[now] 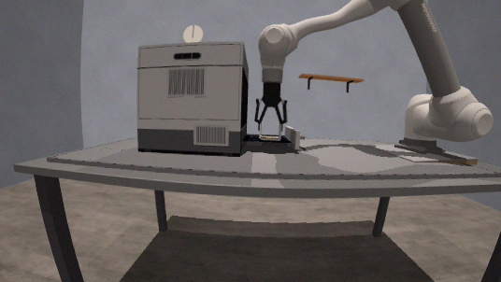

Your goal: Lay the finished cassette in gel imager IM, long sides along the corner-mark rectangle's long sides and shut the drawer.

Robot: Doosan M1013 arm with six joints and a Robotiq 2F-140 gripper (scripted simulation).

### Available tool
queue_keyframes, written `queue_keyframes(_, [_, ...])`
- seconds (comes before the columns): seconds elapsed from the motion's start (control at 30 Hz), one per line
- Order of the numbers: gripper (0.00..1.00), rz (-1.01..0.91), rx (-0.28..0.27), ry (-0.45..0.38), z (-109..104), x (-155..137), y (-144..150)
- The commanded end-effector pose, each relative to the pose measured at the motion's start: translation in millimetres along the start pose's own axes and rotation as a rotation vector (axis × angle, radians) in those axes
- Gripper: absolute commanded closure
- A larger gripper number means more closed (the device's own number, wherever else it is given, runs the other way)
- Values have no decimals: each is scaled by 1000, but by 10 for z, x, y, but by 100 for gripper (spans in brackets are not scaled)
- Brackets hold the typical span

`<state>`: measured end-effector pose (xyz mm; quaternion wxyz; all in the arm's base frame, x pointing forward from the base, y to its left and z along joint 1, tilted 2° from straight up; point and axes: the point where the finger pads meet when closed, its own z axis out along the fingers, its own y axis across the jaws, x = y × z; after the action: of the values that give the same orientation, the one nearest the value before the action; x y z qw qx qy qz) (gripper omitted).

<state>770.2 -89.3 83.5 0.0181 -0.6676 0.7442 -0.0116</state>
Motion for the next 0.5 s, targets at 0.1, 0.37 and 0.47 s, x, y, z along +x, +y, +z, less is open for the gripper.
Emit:
queue_keyframes(0.1, [90,0,0,0,16,0,0])
queue_keyframes(0.37, [90,0,0,0,30,0,0])
queue_keyframes(0.47, [90,0,0,0,30,0,0])
